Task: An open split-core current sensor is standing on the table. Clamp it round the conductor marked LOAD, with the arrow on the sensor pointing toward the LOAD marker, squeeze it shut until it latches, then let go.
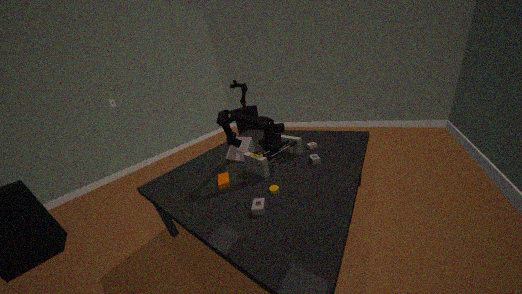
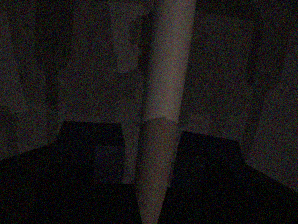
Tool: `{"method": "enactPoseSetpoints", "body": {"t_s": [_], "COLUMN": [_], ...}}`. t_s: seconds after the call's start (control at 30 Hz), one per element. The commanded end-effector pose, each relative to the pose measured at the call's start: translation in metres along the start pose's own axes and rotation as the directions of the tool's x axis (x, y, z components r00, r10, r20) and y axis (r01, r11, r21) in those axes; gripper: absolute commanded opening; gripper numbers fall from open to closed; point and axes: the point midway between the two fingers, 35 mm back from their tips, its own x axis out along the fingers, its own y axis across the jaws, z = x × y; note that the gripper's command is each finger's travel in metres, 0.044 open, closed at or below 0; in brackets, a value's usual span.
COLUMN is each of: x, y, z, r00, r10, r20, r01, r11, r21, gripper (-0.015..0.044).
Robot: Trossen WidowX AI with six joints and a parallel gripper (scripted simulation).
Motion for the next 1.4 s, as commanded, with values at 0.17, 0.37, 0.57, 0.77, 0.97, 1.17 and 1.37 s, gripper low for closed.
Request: {"method": "enactPoseSetpoints", "body": {"t_s": [0.17, 0.37, 0.57, 0.77, 0.97, 1.17, 1.37], "x": [-0.0003, -0.0003, -0.0003, -0.0003, -0.0003, -0.0003, -0.0003], "y": [0.0, 0.0, 0.0, 0.0, 0.0, 0.0, 0.0], "z": [-0.0001, -0.0001, -0.0001, -0.0001, -0.0001, -0.0001, -0.0001], "r00": [1.0, 1.0, 1.0, 1.0, 1.0, 1.0, 1.0], "r10": [0.0, 0.0, 0.0, 0.0, 0.0, 0.0, 0.0], "r20": [0.0, 0.0, 0.0, 0.0, 0.0, 0.0, 0.0], "r01": [0.0, 0.0, 0.0, 0.0, 0.0, 0.0, 0.0], "r11": [1.0, 1.0, 1.0, 1.0, 1.0, 1.0, 1.0], "r21": [0.0, 0.0, 0.0, 0.0, 0.0, 0.0, 0.0], "gripper": [0.0327, 0.0287, 0.0129, 0.0, 0.0, 0.0, 0.0]}}
